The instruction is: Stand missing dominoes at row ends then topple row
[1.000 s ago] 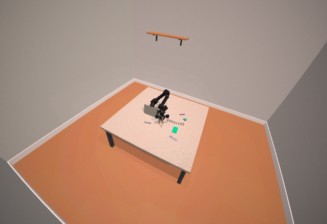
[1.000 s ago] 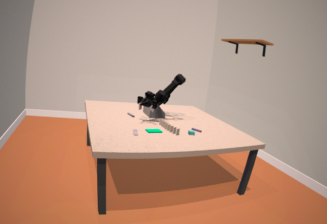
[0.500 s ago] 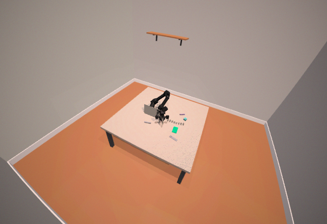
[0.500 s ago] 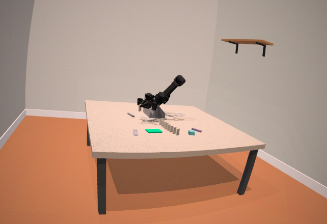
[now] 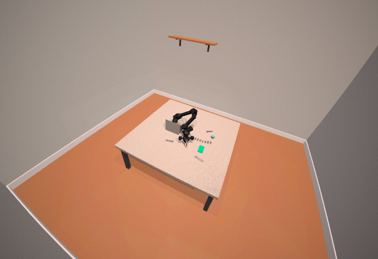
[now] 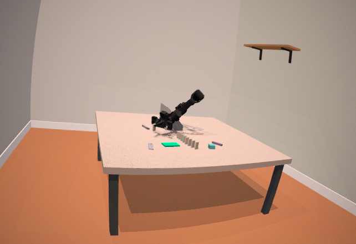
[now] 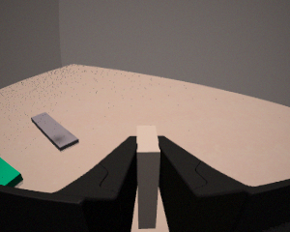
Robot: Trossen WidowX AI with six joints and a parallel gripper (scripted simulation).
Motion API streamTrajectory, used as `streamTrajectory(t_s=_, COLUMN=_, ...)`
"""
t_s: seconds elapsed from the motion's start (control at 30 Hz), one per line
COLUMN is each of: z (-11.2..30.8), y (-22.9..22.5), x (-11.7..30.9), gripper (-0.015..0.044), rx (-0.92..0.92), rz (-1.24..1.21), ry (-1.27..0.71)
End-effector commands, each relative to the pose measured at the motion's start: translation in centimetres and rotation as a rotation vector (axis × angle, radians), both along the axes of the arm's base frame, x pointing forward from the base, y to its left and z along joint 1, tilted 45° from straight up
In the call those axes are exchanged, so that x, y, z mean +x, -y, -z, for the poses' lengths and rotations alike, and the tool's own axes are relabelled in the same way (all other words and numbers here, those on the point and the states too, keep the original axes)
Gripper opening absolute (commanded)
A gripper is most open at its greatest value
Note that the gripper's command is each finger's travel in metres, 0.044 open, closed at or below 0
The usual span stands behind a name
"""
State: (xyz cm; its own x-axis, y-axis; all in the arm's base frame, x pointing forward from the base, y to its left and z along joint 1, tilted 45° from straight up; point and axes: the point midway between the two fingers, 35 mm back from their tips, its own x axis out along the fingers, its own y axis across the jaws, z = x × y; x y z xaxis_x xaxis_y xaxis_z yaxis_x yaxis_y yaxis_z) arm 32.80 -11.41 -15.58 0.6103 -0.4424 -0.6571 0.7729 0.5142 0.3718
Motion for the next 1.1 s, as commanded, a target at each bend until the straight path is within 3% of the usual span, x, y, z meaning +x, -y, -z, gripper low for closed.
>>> streamTrajectory(t_s=0.0, z=1.1, y=-0.9, x=0.0, gripper=0.0027, rx=-0.002, rz=0.006, ry=0.009)
streamTrajectory(t_s=0.63, z=3.2, y=-2.7, x=-0.7, gripper=0.0027, rx=-0.004, rz=0.003, ry=0.010)
streamTrajectory(t_s=1.07, z=3.2, y=-2.7, x=-0.7, gripper=0.0368, rx=-0.004, rz=0.003, ry=0.010)
